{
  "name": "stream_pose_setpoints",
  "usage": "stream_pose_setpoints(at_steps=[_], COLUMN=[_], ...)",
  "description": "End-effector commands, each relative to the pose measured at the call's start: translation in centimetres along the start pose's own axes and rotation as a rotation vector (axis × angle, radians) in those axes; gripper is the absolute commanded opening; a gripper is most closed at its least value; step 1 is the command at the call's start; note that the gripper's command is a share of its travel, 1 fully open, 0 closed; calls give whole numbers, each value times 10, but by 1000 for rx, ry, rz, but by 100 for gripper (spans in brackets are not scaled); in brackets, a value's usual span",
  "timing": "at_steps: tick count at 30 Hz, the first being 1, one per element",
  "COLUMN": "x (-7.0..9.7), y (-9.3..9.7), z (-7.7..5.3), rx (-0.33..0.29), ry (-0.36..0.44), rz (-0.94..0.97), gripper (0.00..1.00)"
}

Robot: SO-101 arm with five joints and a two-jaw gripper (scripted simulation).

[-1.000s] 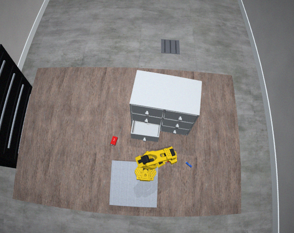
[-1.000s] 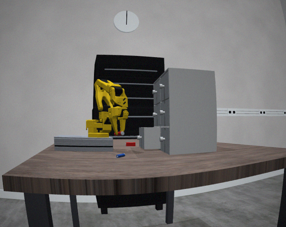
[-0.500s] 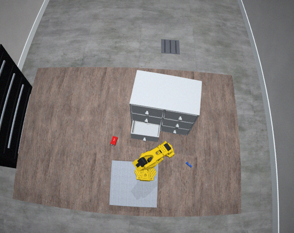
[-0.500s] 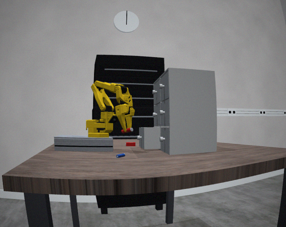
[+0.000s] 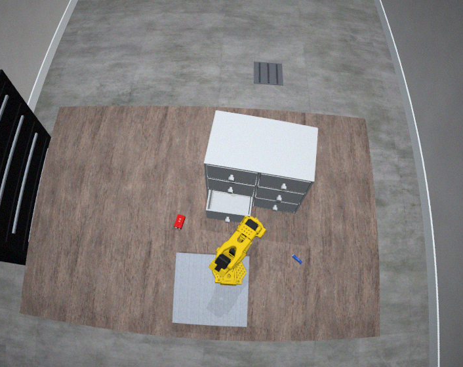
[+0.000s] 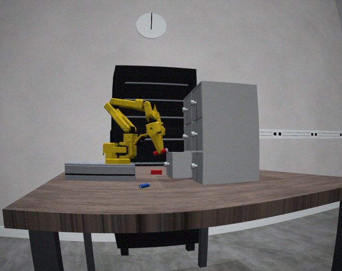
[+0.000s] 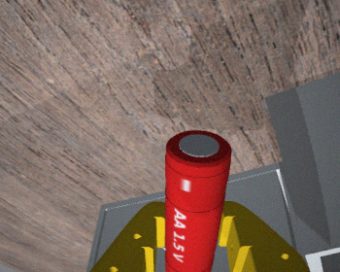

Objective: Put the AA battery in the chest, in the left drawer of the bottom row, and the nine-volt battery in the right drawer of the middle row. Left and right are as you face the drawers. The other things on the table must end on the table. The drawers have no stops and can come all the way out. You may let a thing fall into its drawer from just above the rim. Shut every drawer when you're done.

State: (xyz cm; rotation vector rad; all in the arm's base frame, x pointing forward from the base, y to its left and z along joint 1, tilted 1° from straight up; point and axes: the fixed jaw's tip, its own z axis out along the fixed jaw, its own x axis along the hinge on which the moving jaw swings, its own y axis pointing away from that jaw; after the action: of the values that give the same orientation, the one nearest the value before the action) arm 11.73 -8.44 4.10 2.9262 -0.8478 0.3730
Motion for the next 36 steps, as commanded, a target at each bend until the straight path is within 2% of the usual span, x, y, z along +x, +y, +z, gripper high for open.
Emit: stream_pose_setpoints(at_steps=[1, 7, 20, 22, 24, 25, 36], x=[-2, -2, -13, -15, -15, 0, 0], y=[-7, -7, -54, -61, -61, -16, -16], z=[-1, -1, 6, 5, 5, -1, -1], rx=[13, 13, 92, 94, 94, 28, 28], ry=[-3, -3, -37, -24, -24, 4, 4], rz=[-35, -35, -367, -368, -368, -98, -98], gripper=[0, 0, 0, 0, 0, 0, 0])
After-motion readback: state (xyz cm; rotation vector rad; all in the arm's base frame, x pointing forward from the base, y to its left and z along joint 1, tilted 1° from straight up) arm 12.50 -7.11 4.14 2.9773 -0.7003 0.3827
